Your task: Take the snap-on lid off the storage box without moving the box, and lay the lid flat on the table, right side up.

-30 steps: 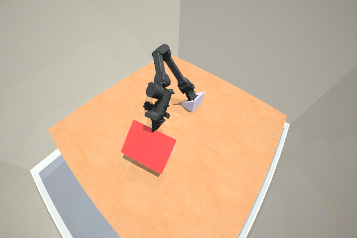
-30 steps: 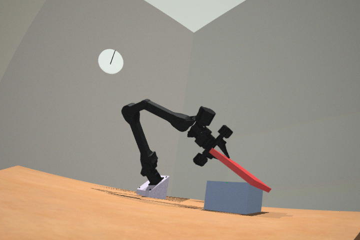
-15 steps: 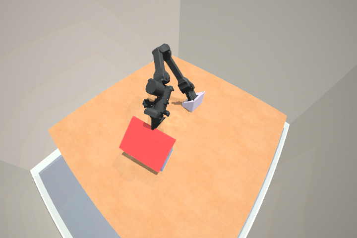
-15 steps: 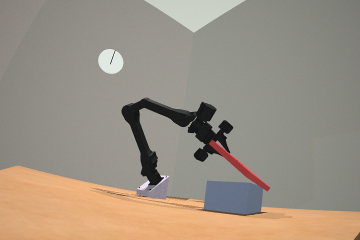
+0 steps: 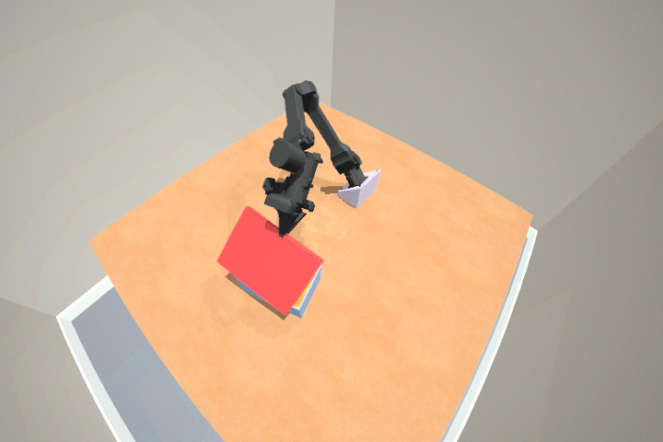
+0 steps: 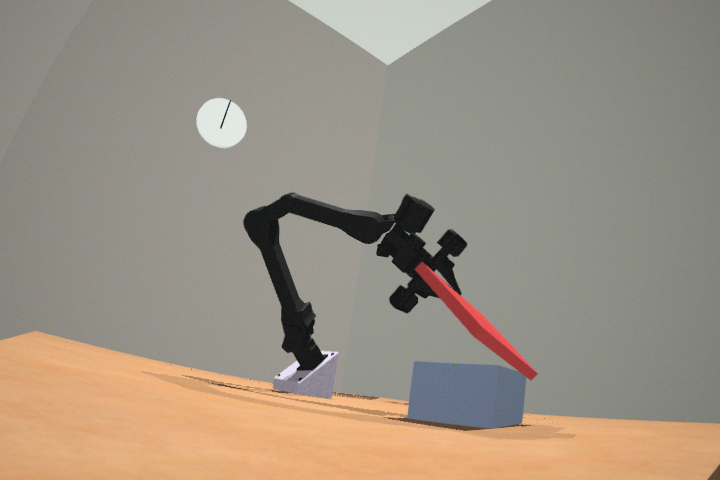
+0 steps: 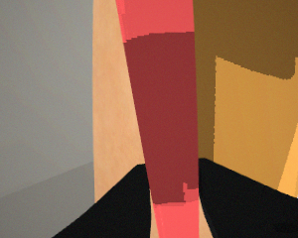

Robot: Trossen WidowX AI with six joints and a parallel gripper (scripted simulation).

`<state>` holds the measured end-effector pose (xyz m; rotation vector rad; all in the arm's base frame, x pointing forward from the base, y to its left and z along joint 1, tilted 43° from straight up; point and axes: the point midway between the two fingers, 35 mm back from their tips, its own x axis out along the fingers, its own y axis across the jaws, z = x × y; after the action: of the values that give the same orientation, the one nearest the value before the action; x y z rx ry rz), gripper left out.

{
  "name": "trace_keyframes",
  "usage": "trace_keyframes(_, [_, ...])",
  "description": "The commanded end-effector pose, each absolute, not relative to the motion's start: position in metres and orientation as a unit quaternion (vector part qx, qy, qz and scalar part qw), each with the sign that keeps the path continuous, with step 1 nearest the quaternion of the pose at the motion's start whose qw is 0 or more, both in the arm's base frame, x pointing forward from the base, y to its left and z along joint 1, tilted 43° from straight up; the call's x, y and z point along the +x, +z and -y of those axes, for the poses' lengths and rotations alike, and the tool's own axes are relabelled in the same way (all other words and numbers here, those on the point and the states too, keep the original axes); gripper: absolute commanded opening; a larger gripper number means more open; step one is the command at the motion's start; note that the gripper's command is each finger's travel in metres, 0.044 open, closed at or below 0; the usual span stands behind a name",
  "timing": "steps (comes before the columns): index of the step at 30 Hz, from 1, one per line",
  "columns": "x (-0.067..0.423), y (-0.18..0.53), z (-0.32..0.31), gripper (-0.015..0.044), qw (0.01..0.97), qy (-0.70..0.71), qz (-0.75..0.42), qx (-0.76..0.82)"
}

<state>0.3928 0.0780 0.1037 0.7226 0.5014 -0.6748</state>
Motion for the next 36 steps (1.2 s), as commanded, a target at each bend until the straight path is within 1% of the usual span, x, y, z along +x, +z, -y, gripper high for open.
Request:
trace_keyframes(1, [0.396, 0.112, -0.084, 0.0000, 0.851, -0.318, -0.233, 0.347])
trace_keyframes(12, [0.397, 0.120, -0.091, 0.0000, 0.851, -0.318, -0.233, 0.347])
trace_keyframes(36, [0.385, 0.084, -0.123, 0.0000, 0.851, -0.318, -0.233, 0.348])
